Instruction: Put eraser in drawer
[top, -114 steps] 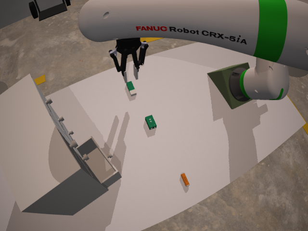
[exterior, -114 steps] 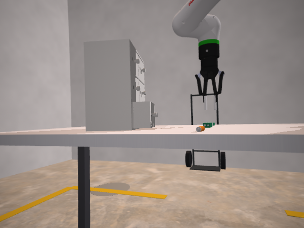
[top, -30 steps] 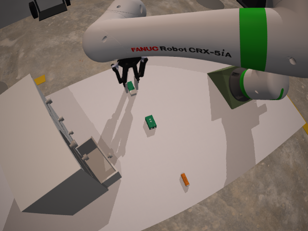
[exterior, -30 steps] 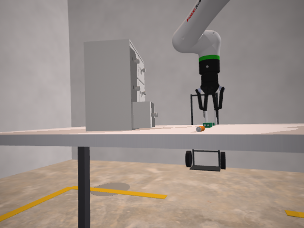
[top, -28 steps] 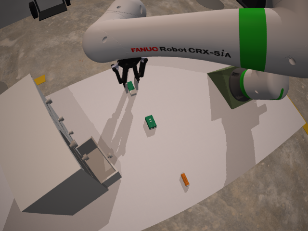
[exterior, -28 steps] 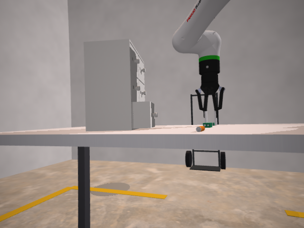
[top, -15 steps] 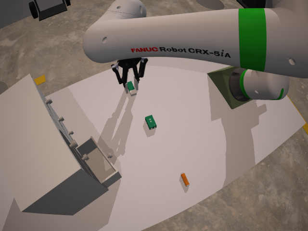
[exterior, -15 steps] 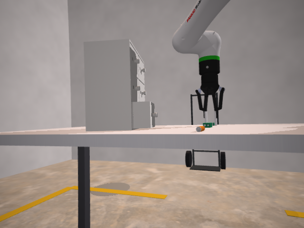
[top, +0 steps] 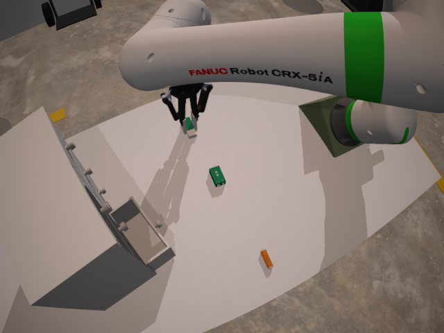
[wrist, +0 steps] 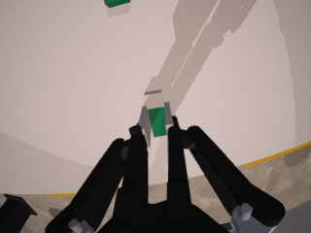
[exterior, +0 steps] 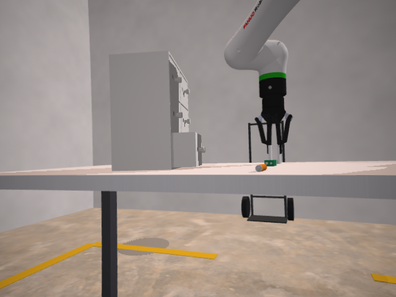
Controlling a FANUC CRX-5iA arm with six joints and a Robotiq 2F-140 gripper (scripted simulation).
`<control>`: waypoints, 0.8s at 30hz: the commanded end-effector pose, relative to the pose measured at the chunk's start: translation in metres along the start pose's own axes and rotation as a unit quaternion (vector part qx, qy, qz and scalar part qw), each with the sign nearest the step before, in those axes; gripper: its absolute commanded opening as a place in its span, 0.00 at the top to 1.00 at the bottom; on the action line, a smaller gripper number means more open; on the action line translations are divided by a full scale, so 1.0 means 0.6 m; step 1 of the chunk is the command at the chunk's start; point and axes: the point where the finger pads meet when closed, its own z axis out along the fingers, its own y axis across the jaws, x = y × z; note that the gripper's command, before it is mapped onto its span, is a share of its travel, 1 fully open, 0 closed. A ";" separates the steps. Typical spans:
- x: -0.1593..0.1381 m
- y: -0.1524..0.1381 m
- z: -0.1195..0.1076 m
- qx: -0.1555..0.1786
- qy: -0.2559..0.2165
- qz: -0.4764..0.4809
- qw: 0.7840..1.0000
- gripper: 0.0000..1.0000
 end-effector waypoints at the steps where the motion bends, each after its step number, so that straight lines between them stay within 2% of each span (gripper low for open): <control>1: 0.000 0.000 0.000 0.000 0.000 0.000 1.000 0.89; 16: 0.000 0.000 -0.003 0.000 0.000 0.000 1.000 0.89; 19: 0.000 0.000 -0.036 0.000 0.000 0.000 1.000 0.89; 24: 0.000 0.000 -0.133 0.000 0.000 0.000 1.000 0.89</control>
